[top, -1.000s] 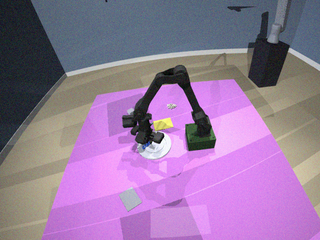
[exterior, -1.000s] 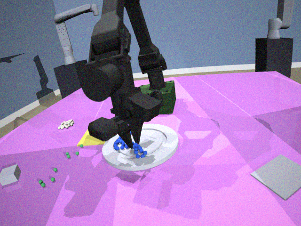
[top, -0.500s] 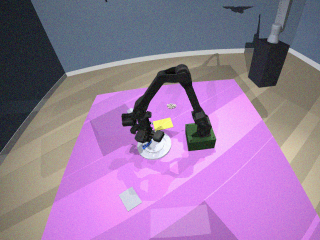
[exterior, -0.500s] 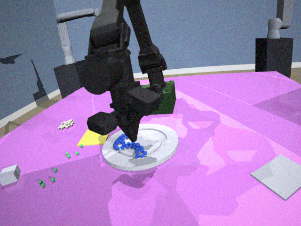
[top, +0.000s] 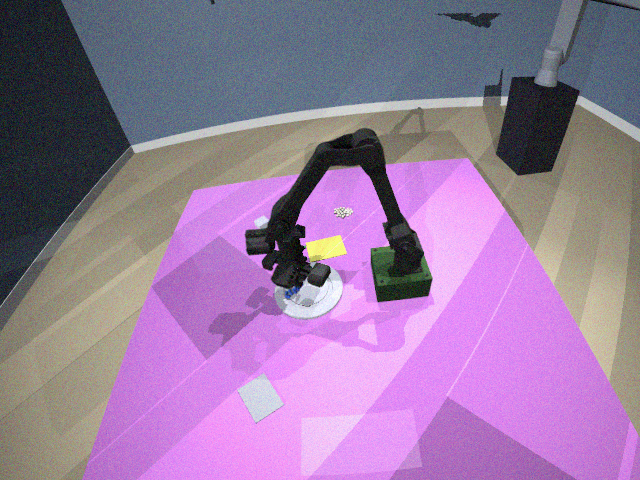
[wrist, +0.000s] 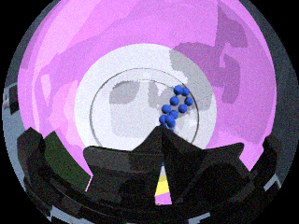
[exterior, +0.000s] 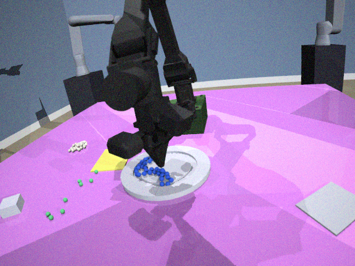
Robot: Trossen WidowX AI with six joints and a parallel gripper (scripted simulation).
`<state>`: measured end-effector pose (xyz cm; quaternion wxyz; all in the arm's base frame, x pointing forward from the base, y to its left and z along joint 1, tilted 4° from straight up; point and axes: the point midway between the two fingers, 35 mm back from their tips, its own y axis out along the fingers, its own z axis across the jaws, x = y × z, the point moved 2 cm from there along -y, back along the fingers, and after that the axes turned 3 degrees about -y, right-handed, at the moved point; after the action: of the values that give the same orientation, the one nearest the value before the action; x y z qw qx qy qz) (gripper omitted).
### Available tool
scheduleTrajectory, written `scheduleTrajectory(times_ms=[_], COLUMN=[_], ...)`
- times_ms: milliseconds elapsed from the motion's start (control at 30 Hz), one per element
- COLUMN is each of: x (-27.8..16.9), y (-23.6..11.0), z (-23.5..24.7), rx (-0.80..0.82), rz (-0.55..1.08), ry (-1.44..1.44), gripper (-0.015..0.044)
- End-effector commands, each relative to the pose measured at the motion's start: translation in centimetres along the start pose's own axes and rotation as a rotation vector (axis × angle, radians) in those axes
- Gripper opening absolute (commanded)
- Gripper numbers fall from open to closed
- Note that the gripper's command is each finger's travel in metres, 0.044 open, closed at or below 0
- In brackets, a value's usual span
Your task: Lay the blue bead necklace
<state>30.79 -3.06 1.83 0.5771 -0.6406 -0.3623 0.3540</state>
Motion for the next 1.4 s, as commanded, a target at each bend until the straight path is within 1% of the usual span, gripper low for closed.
scheduleTrajectory(times_ms=[0, 167, 600, 700, 733, 900, 1367], x=[-0.1, -0.1, 0.0, -0.1, -0.1, -0.1, -0.1], y=[0.7, 0.7, 0.4, -0.3, 0.3, -0.4, -0.4], z=[0.3, 0.3, 0.1, 0.2, 0.2, 0.2, 0.2], rx=[0.01, 0.01, 0.005, 0.009, 0.009, 0.01, 0.01], rz=[0.007, 0.007, 0.002, 0.006, 0.004, 0.007, 0.007], ry=[0.004, 0.004, 0.0, 0.003, 0.0, 0.004, 0.004], gripper=[0.0, 0.0, 0.0341, 0.042, 0.044, 0.044, 0.044])
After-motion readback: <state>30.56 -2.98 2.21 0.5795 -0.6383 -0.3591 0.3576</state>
